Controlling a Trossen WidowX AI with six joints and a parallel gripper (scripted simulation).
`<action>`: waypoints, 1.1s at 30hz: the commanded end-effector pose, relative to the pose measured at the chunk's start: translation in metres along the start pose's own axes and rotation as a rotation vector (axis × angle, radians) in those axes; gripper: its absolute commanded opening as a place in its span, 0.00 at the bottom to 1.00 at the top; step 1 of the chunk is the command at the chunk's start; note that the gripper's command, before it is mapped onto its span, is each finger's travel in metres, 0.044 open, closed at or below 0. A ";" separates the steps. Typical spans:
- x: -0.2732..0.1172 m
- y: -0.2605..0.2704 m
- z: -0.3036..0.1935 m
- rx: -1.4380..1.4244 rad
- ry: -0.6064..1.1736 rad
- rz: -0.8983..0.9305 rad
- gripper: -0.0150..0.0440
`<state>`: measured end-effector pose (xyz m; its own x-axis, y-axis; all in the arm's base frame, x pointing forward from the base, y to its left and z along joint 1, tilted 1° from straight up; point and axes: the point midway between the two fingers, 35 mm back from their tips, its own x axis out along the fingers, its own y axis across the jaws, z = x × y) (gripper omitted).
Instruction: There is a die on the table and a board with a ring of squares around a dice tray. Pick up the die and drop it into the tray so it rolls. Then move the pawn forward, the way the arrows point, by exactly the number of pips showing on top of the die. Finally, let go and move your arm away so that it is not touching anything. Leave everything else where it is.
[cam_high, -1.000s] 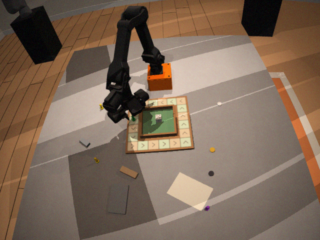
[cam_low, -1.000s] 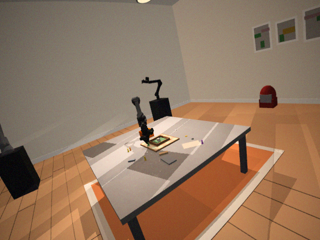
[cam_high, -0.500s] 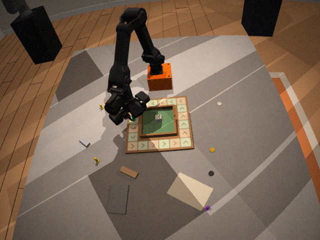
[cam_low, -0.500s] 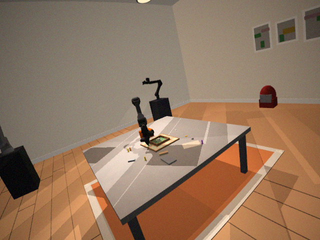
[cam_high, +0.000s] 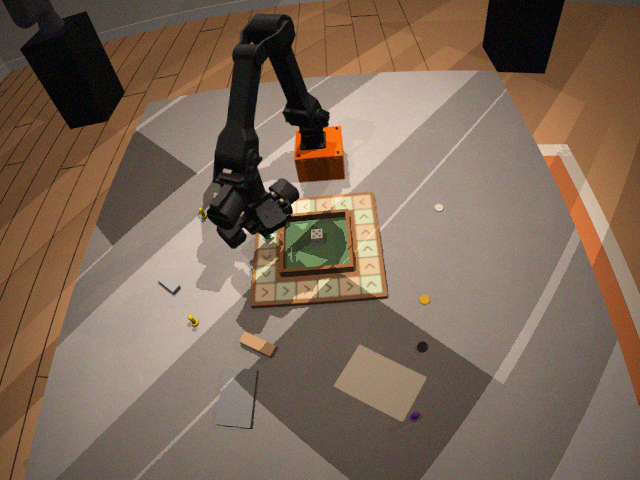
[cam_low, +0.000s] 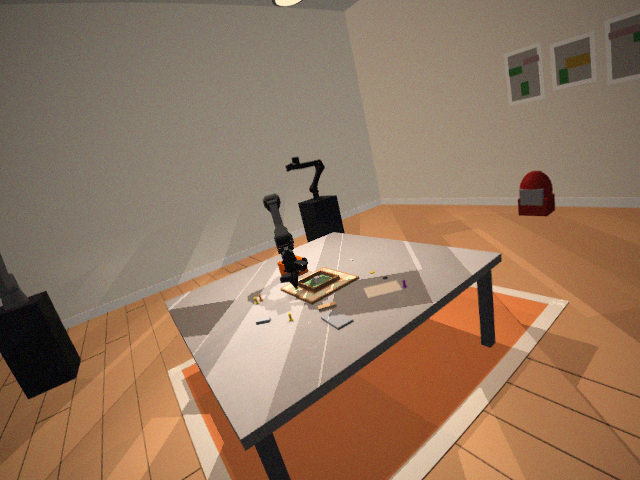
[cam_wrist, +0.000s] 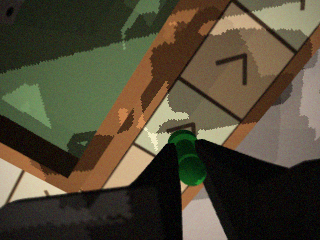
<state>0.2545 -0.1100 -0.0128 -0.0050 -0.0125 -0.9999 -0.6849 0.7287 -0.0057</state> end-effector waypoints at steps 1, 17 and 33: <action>-0.025 -0.007 0.003 -0.003 -0.006 -0.018 0.25; -0.116 0.000 0.002 -0.003 -0.007 -0.018 0.25; -0.088 -0.023 0.078 -0.002 -0.015 -0.021 0.25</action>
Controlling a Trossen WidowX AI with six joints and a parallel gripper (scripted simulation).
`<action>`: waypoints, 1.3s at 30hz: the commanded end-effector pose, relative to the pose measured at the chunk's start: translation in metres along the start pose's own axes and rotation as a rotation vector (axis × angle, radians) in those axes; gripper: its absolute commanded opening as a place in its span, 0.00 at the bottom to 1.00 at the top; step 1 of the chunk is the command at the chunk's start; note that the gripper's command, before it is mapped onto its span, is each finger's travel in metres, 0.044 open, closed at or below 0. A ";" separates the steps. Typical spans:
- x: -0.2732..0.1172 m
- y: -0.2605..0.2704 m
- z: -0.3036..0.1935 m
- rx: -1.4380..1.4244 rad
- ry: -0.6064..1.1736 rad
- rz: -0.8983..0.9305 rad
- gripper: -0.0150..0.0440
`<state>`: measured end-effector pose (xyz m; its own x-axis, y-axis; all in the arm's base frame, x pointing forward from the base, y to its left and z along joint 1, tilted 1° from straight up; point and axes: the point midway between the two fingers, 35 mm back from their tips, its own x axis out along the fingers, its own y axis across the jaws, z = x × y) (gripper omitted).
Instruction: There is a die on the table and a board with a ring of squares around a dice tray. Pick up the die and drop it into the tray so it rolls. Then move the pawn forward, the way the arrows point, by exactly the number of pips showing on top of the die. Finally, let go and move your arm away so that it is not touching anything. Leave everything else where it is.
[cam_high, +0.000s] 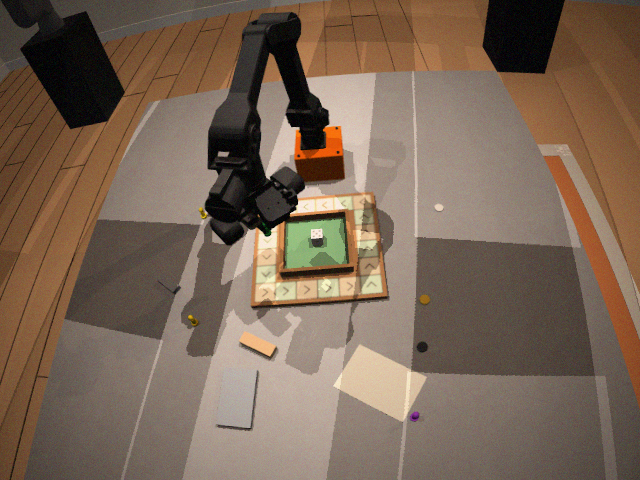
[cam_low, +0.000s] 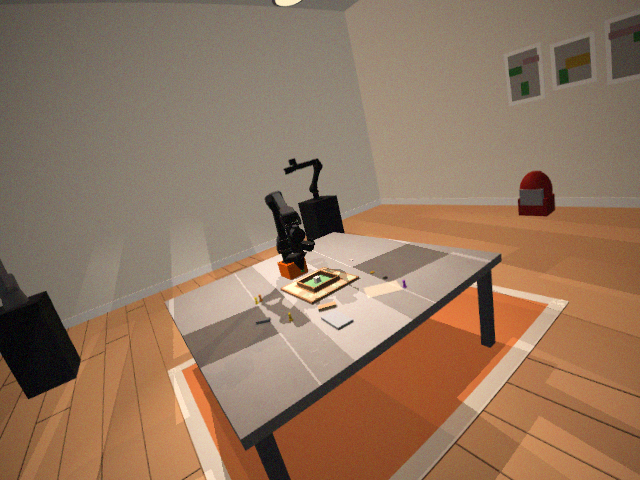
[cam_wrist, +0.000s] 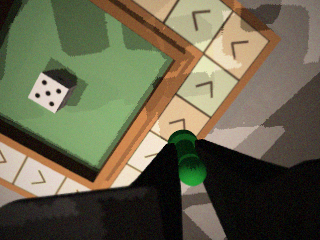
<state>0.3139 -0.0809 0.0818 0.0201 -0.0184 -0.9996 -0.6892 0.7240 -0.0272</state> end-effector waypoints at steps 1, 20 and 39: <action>0.010 -0.004 0.021 0.004 -0.001 0.000 0.25; 0.056 -0.002 0.101 0.003 -0.008 0.003 0.25; 0.096 -0.001 0.101 0.003 -0.008 0.003 0.25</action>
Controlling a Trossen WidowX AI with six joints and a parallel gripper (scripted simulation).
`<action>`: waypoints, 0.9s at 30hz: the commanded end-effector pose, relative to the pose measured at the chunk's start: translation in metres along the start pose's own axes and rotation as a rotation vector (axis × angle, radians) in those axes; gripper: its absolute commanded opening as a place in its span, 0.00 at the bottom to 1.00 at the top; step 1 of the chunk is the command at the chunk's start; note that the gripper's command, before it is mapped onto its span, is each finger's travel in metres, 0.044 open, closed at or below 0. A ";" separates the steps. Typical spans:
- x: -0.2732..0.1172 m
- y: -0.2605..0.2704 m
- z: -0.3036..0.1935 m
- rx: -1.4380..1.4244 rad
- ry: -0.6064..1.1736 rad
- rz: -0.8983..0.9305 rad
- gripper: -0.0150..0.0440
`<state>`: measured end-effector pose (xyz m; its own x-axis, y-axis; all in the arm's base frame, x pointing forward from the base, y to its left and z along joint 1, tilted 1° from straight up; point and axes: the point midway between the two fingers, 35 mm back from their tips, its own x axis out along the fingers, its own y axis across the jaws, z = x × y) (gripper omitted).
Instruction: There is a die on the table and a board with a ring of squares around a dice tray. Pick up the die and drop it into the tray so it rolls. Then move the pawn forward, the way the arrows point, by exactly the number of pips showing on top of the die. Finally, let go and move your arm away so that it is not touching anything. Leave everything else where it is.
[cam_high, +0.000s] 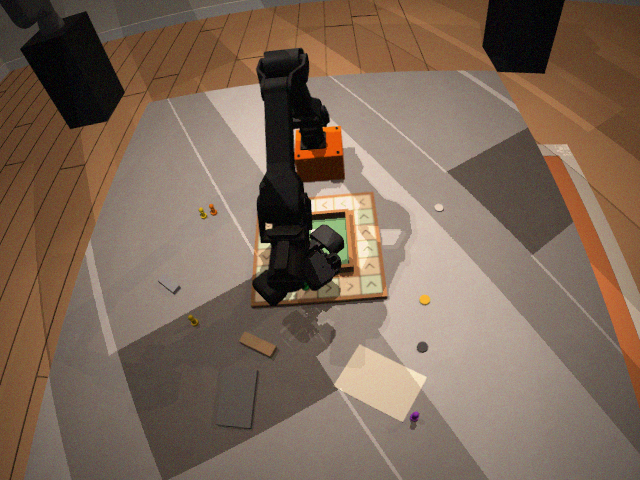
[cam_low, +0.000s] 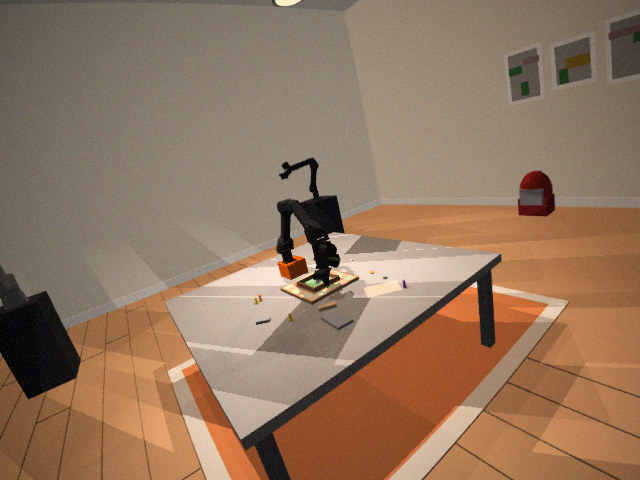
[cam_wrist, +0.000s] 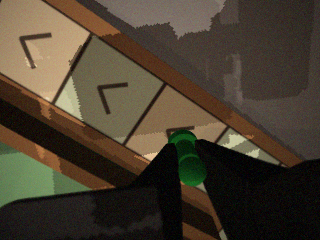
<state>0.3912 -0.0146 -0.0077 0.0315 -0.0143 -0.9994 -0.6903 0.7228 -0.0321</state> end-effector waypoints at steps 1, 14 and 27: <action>0.008 0.002 -0.001 0.005 0.003 0.008 0.25; 0.009 0.000 0.000 0.000 -0.001 -0.001 0.57; -0.042 0.001 0.000 0.011 0.003 0.007 1.00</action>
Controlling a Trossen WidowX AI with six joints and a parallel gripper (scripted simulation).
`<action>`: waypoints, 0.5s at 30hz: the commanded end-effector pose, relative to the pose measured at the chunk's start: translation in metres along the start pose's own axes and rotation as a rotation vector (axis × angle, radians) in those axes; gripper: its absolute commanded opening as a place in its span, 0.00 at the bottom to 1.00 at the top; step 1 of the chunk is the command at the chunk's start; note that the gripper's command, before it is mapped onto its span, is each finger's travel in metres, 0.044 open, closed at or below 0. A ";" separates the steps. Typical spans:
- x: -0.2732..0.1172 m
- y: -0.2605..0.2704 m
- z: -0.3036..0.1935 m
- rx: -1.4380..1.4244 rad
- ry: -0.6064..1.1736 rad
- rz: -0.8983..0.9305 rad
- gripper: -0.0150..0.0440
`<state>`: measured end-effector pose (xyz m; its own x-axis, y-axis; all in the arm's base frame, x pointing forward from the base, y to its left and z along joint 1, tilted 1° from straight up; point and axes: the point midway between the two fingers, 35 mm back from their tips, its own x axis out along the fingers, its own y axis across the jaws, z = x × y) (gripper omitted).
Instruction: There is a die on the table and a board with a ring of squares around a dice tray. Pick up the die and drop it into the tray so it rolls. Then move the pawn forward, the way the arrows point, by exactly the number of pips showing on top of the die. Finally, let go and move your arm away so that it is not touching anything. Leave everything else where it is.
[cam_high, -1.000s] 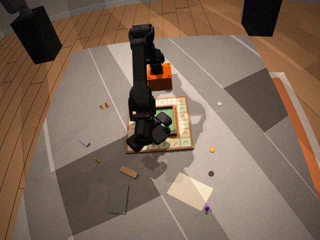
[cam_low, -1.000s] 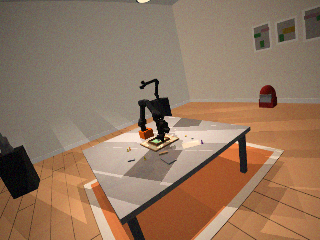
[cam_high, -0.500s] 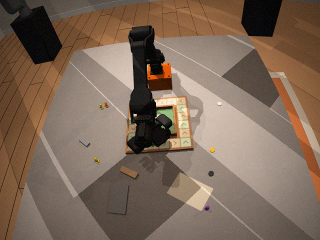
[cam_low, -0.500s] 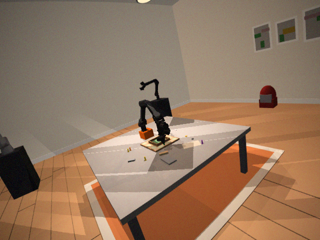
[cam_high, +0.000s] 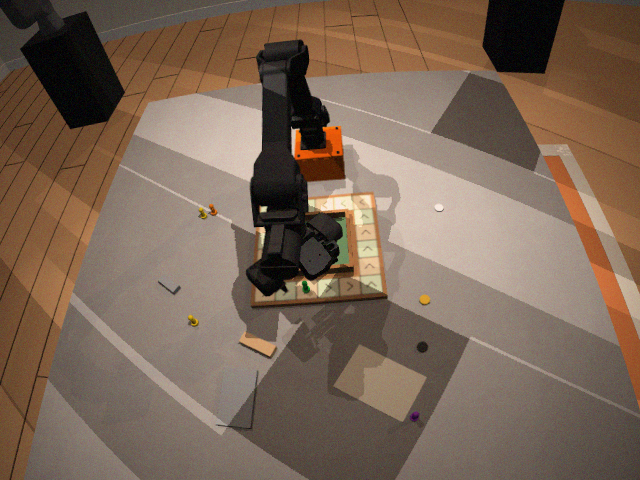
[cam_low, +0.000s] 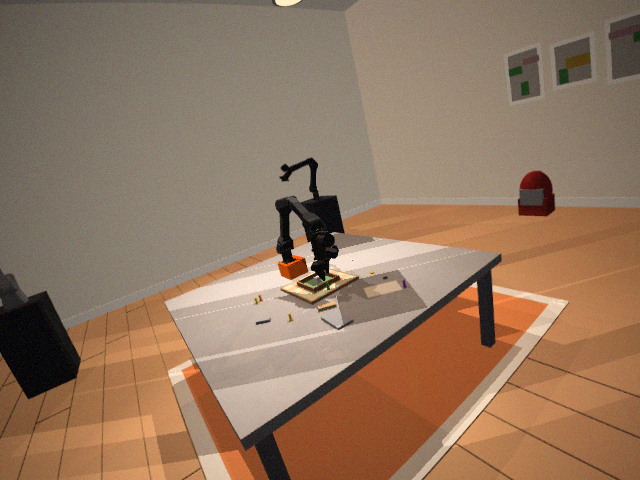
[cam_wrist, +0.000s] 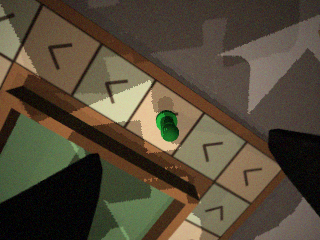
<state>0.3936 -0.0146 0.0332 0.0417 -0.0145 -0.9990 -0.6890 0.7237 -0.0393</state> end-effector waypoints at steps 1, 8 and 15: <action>-0.006 0.007 -0.006 0.029 0.011 0.015 1.00; -0.057 0.063 -0.055 0.296 0.018 0.018 1.00; -0.074 0.089 -0.079 0.419 0.012 0.009 1.00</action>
<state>0.2620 -0.0032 0.1044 0.0120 -0.0133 -0.9998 -0.3233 0.9461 -0.0164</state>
